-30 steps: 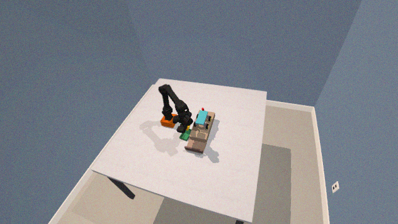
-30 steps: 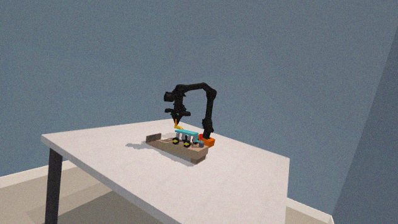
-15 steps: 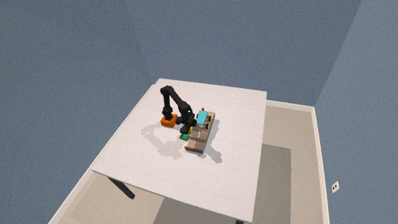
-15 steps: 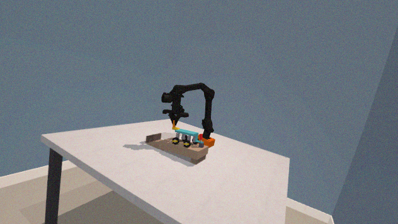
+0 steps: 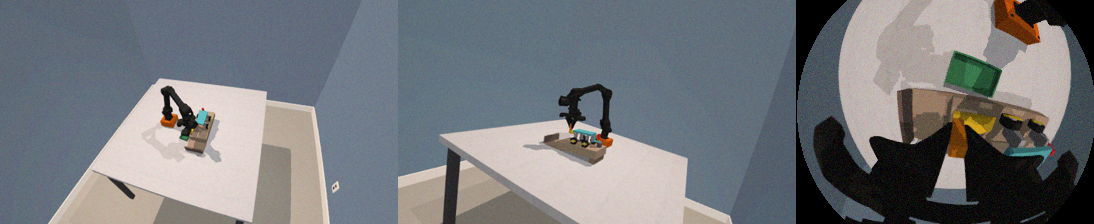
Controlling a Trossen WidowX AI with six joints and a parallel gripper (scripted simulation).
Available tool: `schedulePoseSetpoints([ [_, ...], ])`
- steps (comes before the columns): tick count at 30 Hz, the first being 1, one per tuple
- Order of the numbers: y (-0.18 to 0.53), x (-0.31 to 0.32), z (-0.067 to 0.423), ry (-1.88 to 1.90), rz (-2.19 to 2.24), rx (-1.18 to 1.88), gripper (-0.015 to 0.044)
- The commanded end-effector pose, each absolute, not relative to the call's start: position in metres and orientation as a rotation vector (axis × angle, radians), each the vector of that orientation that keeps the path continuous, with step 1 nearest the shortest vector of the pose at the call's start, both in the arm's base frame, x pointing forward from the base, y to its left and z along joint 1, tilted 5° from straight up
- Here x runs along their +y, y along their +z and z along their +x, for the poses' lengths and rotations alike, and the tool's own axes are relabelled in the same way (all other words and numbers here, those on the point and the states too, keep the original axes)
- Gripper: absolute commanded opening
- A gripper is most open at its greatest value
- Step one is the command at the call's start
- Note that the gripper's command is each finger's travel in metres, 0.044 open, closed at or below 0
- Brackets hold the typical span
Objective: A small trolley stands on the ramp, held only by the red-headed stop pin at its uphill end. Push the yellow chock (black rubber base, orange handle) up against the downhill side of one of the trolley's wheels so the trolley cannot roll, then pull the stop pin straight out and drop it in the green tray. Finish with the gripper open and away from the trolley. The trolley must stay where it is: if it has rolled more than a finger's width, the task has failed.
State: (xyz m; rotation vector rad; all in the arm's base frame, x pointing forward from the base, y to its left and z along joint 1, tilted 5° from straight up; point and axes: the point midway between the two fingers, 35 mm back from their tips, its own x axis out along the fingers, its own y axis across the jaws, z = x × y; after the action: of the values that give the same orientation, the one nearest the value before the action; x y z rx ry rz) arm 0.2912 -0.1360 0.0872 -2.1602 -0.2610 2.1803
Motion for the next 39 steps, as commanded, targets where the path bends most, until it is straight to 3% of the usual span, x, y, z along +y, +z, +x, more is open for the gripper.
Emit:
schedulePoseSetpoints([
  [1,0.075,-0.133,0.291,2.181,-2.143,-0.267,0.0000],
  [39,0.052,-0.109,0.289,2.179,-2.142,-0.269,0.0000],
])
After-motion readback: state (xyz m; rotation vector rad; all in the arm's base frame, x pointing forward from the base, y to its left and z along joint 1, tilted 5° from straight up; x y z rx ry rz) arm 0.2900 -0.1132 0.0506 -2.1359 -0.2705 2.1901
